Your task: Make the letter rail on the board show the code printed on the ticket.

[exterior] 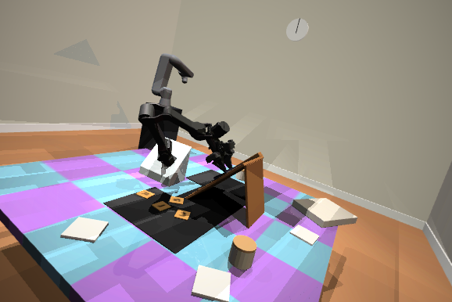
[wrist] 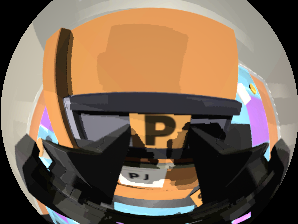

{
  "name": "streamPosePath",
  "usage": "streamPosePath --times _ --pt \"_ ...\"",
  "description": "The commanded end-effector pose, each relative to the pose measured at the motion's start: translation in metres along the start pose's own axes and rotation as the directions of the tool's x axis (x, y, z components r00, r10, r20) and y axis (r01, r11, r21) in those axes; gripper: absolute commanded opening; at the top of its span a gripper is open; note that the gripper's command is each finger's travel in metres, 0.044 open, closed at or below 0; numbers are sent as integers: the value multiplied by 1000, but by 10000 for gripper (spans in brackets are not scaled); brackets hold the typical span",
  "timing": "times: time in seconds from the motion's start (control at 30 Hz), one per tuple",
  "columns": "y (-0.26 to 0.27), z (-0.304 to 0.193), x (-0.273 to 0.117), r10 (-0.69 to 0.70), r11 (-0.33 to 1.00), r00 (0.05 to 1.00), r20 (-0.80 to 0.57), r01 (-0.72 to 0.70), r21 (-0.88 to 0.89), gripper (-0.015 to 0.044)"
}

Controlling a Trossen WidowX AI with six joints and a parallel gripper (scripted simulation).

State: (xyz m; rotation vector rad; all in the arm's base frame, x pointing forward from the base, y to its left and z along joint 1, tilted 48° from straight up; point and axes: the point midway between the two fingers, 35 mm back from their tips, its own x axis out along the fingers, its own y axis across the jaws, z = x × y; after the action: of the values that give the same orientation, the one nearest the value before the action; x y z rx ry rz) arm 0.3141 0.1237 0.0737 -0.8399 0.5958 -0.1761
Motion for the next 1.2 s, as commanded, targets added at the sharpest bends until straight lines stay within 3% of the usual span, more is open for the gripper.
streamPosePath --times 0.0,1.17 --pt "2 3 0 -6 1000 1000 3 6 11 0" --pt "22 3 0 -5 1000 1000 3 5 12 0"
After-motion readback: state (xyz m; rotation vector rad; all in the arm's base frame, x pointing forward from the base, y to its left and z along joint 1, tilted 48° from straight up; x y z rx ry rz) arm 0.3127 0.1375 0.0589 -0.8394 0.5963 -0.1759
